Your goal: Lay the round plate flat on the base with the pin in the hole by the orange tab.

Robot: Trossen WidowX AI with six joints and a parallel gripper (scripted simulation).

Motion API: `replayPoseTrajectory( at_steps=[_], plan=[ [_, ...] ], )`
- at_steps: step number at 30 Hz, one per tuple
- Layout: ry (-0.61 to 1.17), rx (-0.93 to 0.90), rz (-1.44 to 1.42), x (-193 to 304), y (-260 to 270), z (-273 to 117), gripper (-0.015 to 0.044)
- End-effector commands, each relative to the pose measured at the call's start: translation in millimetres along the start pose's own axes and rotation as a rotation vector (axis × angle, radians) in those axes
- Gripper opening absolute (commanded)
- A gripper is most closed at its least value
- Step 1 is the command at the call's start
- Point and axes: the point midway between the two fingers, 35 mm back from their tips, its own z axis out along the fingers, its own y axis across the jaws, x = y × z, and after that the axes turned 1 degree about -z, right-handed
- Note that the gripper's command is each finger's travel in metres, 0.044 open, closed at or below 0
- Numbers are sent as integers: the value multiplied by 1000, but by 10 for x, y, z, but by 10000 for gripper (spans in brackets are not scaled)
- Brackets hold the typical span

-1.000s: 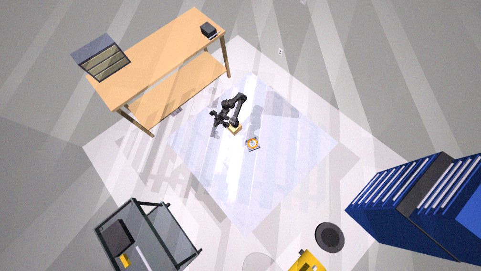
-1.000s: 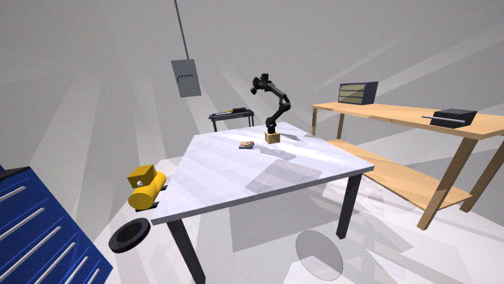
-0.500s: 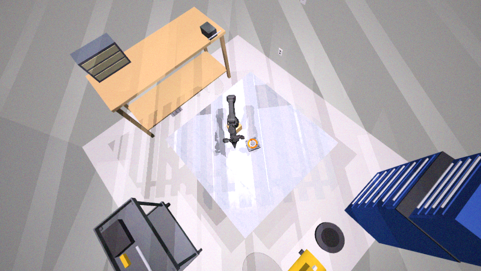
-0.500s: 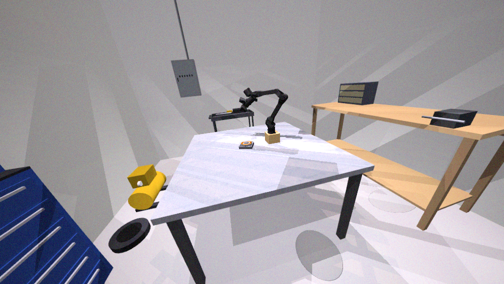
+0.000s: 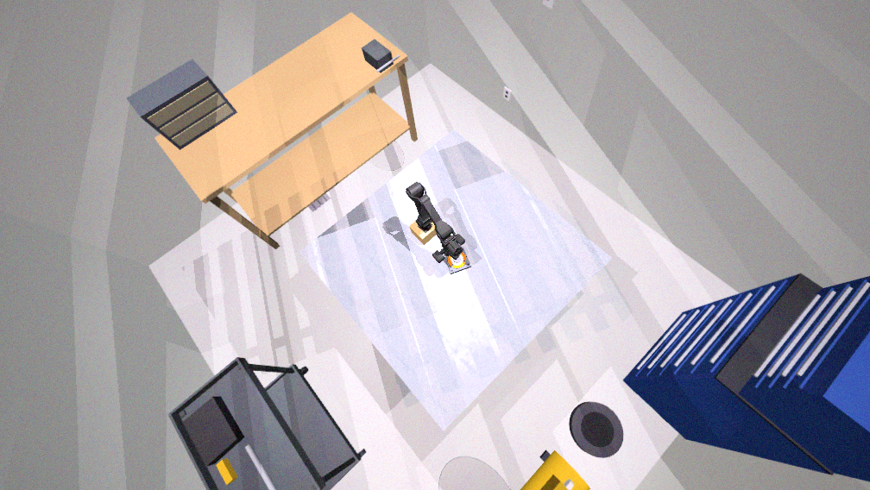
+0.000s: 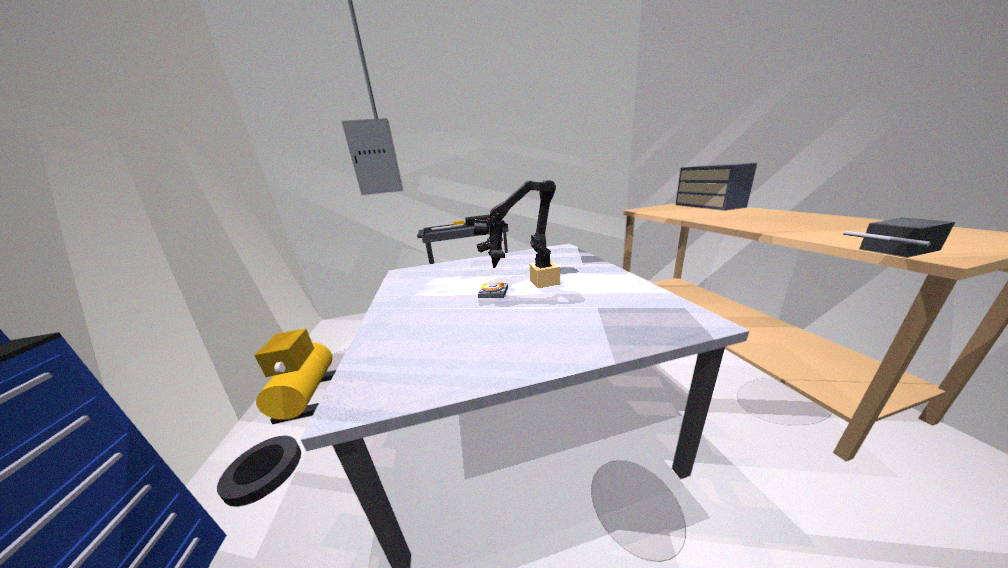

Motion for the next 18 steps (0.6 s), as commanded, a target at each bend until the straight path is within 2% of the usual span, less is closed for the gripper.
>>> replayPoseTrajectory(
  at_steps=[1,7,15,18],
  plan=[
    [133,-9,-31,260,214,173,0],
    [155,-9,-37,306,267,233,0],
    [155,-9,-37,372,297,639,0],
    [155,-9,-37,382,299,674,0]
  ],
)
